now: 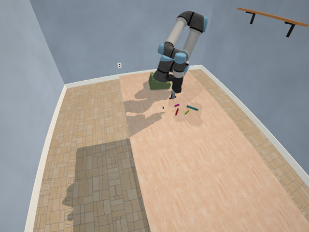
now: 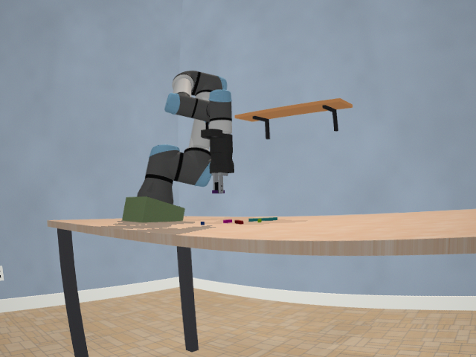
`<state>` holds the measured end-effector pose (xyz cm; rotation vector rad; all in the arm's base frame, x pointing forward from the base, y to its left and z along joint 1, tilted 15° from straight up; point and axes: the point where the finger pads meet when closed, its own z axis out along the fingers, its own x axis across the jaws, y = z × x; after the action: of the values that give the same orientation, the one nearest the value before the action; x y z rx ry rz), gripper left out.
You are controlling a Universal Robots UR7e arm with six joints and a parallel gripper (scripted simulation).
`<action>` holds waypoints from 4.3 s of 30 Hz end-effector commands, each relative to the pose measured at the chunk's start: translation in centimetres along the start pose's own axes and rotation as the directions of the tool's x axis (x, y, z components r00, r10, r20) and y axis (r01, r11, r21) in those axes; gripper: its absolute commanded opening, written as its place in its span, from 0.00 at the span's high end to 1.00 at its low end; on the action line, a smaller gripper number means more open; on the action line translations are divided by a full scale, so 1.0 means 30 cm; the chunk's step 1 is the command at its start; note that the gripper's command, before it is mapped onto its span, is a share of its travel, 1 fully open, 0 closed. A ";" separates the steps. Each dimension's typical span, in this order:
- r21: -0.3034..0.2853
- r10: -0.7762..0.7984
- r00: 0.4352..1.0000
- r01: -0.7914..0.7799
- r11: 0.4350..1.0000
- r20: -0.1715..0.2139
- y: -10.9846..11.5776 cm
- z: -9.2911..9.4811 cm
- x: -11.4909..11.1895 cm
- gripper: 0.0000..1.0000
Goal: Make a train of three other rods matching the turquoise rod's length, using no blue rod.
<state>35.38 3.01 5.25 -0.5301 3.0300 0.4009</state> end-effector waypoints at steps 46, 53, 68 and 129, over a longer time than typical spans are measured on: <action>0.000 0.000 1.000 0.000 1.000 0.000 -0.001 0.284 0.001 0.76; 0.000 0.000 1.000 0.000 1.000 0.000 -0.001 0.284 0.001 0.76; 0.000 0.000 1.000 0.000 1.000 0.000 -0.001 0.285 0.001 0.76; 0.000 0.000 1.000 0.000 1.000 0.000 -0.001 0.325 0.001 0.70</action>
<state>35.27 5.53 -4.19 -0.5303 3.0306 0.4018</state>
